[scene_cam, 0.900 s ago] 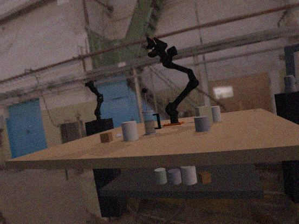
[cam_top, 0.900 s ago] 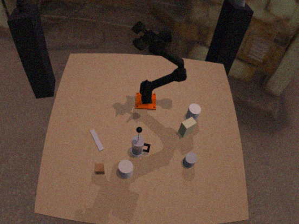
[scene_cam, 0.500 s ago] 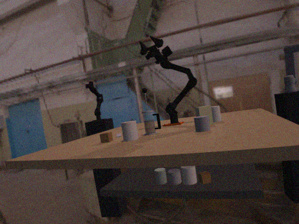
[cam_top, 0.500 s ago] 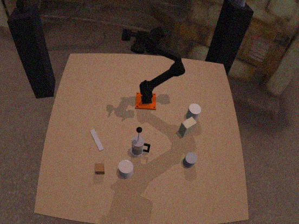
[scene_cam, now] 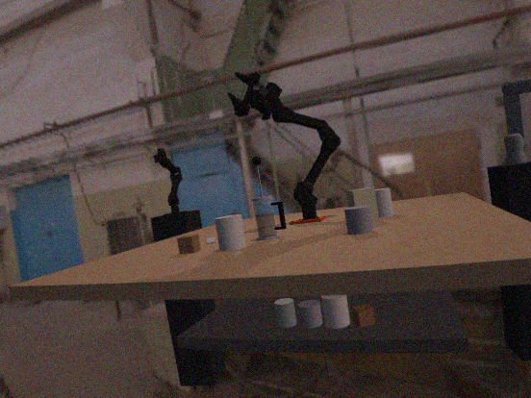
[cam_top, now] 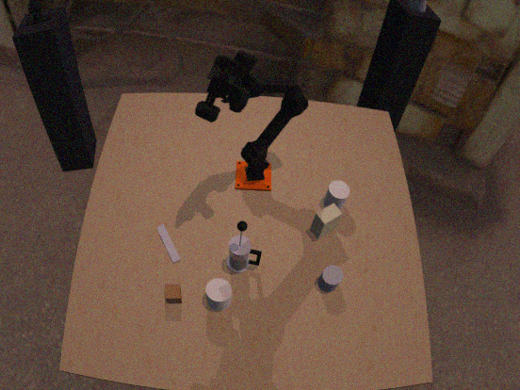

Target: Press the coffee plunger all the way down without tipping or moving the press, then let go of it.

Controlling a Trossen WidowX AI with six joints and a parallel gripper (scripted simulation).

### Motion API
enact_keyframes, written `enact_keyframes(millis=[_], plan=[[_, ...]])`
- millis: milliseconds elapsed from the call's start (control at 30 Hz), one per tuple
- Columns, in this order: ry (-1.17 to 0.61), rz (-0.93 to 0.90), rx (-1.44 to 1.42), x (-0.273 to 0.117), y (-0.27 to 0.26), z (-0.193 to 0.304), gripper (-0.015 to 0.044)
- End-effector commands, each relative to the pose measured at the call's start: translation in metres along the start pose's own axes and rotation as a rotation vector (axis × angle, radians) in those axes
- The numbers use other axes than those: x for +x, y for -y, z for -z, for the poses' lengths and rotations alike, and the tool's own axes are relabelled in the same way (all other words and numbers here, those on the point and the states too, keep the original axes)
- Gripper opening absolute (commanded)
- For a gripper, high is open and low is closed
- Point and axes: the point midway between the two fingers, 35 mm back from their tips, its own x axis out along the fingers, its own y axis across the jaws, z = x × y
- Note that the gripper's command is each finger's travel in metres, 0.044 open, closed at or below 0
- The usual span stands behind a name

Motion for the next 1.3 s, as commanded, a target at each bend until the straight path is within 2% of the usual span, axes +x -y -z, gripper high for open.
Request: enact_keyframes(millis=[0,367,767,1267], plan=[[0.000,-0.239,0.615,0.030,-0.063,-0.032,0.0440],[-0.120,-0.605,1.159,0.034,-0.140,-0.100,0.0440],[-0.481,-1.018,1.507,-0.011,-0.206,-0.187,0.0440],[-0.506,-1.046,1.517,-0.048,-0.260,-0.199,0.0440]])
